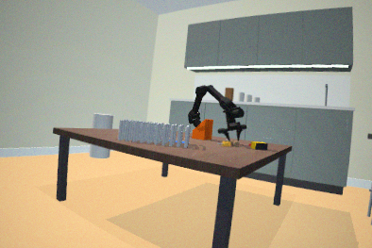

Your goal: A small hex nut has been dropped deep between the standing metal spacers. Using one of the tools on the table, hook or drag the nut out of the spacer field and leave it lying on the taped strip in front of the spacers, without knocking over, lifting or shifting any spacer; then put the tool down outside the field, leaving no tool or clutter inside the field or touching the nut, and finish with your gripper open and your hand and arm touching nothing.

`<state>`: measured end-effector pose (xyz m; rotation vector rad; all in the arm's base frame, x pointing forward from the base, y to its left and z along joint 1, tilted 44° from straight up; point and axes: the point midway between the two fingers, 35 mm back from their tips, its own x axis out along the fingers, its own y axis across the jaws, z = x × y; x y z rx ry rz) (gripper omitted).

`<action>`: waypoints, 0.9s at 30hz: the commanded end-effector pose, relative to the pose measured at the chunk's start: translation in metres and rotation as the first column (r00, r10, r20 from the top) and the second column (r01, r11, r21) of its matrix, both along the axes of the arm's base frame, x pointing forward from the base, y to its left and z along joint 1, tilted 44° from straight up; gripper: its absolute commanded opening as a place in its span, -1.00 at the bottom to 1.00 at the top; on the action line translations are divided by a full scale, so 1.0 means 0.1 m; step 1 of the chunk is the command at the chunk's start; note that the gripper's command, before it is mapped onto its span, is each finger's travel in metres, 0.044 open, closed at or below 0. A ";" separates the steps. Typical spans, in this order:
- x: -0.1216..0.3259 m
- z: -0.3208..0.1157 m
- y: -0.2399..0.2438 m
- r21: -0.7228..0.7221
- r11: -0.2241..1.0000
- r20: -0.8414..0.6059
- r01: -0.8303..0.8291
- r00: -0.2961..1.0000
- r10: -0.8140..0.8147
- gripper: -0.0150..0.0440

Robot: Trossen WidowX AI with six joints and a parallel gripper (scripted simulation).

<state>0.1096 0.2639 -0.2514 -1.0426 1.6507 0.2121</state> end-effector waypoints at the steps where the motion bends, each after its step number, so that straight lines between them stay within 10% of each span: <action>1: 0.01 -0.05 -0.09 -0.013 1.000 -0.001 -0.005 1.000 0.005 0.46; 27: 0.00 0.00 -0.04 -0.012 1.000 -0.001 -0.004 1.000 0.004 -0.22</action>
